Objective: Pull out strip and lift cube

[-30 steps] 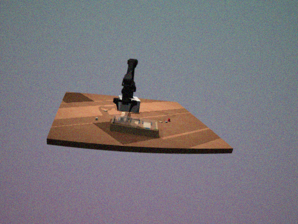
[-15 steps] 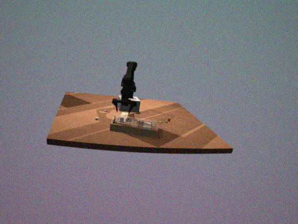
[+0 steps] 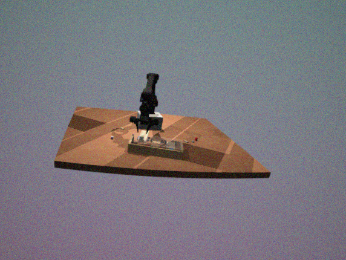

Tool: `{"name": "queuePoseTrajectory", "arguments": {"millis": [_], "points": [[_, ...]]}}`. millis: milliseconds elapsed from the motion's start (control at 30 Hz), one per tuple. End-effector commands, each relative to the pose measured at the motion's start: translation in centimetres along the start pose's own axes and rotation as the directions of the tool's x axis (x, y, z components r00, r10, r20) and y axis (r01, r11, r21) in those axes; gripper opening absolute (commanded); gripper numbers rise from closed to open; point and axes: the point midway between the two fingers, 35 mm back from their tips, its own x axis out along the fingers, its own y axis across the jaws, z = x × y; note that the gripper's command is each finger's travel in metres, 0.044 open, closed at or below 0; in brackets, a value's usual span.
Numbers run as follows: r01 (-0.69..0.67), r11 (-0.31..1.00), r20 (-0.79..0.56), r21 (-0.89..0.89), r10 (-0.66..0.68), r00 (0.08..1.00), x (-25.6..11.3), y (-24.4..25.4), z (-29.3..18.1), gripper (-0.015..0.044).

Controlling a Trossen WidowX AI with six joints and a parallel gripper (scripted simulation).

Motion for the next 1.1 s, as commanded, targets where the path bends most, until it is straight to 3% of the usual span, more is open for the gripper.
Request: {"name": "queuePoseTrajectory", "arguments": {"millis": [0, 833, 967, 1067], "points": [[-0.001, 1.000, 0.000, 0.003, 0.001, 1.000, 0.7, 0.0, 0.0, 0.0250], [-0.001, 1.000, 0.000, 0.003, 0.001, 1.000, 4.4, 0.0, -0.1, 0.0250], [0.000, 1.000, -0.002, 0.004, 0.000, 1.000, 4.1, 0.0, -0.1, 0.0145], [0.000, 1.000, -0.002, 0.004, 0.000, 1.000, 4.1, 0.0, -0.1, 0.0125]]}}
